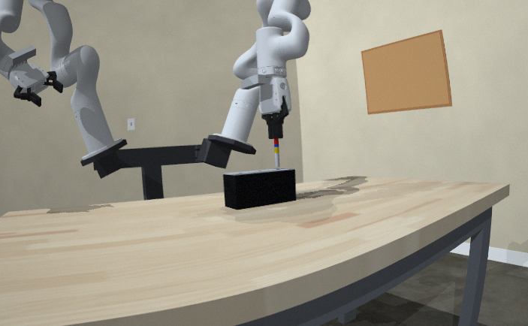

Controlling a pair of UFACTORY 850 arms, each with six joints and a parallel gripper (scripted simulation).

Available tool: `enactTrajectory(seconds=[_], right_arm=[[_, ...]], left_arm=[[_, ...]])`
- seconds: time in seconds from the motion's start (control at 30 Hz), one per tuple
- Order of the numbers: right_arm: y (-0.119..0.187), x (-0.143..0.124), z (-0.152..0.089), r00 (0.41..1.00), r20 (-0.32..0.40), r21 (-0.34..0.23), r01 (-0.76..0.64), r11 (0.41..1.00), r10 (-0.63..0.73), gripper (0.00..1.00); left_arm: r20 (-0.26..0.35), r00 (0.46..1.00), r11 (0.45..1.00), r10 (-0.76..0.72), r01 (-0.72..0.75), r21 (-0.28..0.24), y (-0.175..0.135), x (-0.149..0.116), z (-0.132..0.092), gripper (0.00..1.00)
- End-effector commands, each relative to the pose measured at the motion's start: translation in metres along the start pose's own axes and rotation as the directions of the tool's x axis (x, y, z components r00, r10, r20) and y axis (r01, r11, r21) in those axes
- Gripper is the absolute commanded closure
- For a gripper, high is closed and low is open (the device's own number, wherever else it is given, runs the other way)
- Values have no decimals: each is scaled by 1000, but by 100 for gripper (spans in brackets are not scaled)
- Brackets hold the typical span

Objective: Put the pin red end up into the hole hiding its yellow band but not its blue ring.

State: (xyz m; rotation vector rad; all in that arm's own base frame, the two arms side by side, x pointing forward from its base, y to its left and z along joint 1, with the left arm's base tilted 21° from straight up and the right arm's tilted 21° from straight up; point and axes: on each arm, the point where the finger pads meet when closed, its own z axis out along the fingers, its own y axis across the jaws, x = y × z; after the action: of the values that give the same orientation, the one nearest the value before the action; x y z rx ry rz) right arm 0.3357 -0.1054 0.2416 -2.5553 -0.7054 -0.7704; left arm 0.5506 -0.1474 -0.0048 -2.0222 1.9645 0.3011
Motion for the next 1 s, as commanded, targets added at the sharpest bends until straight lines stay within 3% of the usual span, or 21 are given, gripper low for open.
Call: enactTrajectory(seconds=[0.0,0.97], right_arm=[[0,1,0,1000,-1,-1,1,1000,-1,0],[0,1,0,1000,-1,-1,1,1000,-1,0]], left_arm=[[0,1000,1000,0,0,1,-1,0,2,100],[0,1000,1000,0,0,1,-1,0,2,100]])
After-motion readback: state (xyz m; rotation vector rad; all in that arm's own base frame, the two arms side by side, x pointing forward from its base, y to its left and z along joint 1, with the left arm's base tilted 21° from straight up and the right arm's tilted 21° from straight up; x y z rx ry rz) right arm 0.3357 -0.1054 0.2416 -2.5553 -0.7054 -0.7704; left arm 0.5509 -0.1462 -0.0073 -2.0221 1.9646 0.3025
